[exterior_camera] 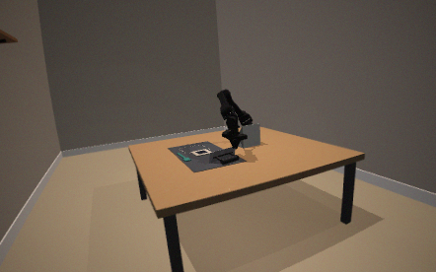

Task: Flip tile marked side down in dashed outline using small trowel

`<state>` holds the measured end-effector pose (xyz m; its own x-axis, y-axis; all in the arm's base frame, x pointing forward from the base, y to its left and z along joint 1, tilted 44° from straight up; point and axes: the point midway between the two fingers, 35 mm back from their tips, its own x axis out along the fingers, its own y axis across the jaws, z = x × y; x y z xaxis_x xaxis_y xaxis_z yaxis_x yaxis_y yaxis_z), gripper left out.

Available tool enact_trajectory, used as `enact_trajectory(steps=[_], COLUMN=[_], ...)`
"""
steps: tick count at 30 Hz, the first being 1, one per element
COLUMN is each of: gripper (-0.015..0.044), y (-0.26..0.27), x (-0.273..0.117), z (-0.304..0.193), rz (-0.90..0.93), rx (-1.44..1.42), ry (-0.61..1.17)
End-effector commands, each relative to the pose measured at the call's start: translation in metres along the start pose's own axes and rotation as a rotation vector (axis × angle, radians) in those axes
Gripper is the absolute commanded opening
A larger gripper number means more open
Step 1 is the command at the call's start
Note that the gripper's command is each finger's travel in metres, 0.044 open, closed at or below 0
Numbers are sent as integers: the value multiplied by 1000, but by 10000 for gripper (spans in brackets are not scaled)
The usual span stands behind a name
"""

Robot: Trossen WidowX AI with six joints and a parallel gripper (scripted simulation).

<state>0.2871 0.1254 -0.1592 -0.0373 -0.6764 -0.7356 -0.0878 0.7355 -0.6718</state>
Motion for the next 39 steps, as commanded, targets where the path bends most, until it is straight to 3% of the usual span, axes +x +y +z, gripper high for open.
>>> enact_trajectory(steps=[1,39], gripper=[100,100], y=[-9,-58], x=[2,2], z=[-2,-1], rz=[-10,-13], rx=[-6,-7], ry=[2,3])
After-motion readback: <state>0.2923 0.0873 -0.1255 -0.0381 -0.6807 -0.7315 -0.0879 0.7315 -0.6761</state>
